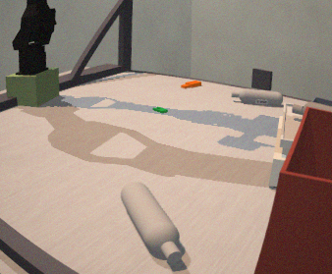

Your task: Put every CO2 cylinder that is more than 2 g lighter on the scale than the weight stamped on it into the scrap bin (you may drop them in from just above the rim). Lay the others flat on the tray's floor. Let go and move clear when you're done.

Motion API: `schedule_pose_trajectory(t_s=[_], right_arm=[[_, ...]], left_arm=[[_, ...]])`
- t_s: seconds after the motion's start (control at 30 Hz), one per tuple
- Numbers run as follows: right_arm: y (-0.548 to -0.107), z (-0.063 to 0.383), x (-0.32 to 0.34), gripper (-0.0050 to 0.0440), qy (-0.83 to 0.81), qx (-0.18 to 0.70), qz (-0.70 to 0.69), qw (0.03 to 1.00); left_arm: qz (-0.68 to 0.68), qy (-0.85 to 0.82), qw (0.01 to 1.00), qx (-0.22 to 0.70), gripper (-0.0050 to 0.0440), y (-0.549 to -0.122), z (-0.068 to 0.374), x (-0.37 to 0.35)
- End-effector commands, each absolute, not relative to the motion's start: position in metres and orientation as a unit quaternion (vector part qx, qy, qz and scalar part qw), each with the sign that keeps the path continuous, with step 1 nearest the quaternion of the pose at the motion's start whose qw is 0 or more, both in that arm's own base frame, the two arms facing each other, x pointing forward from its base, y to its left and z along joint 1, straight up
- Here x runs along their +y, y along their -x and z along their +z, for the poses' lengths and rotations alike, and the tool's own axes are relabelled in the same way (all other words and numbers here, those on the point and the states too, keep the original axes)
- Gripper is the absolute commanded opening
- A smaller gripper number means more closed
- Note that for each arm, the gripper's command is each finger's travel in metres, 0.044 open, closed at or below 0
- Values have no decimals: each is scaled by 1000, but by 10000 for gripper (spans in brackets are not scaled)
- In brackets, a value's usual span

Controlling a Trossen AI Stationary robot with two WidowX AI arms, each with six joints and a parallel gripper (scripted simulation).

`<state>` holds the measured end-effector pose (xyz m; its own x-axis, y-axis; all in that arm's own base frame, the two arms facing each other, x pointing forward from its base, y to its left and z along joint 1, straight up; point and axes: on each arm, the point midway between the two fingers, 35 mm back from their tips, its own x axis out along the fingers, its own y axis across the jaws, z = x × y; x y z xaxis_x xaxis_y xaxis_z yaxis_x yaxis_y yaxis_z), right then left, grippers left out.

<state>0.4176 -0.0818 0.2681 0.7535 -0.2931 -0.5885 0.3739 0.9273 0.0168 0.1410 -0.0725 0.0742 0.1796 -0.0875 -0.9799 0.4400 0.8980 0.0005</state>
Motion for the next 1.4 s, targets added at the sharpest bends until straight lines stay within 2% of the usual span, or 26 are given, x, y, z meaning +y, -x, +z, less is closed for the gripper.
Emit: schedule_pose_trajectory(t_s=[0.0,0.33,1.07,1.3,1.37], right_arm=[[-451,278,-111,440,-52,274,-143,950],[-467,273,-137,440,-33,261,-126,957],[-464,273,-135,440,-34,261,-127,956],[-449,274,-133,440,-34,262,-127,956],[-437,275,-130,440,-34,263,-128,956]], left_arm=[[-198,-151,774,583,440,-117,76,-70],[-229,-162,786,552,440,-87,69,-66],[-233,-161,788,546,440,-87,72,-67],[-223,-152,792,548,272,-99,80,-73],[-215,-147,793,551,254,-107,82,-75]])
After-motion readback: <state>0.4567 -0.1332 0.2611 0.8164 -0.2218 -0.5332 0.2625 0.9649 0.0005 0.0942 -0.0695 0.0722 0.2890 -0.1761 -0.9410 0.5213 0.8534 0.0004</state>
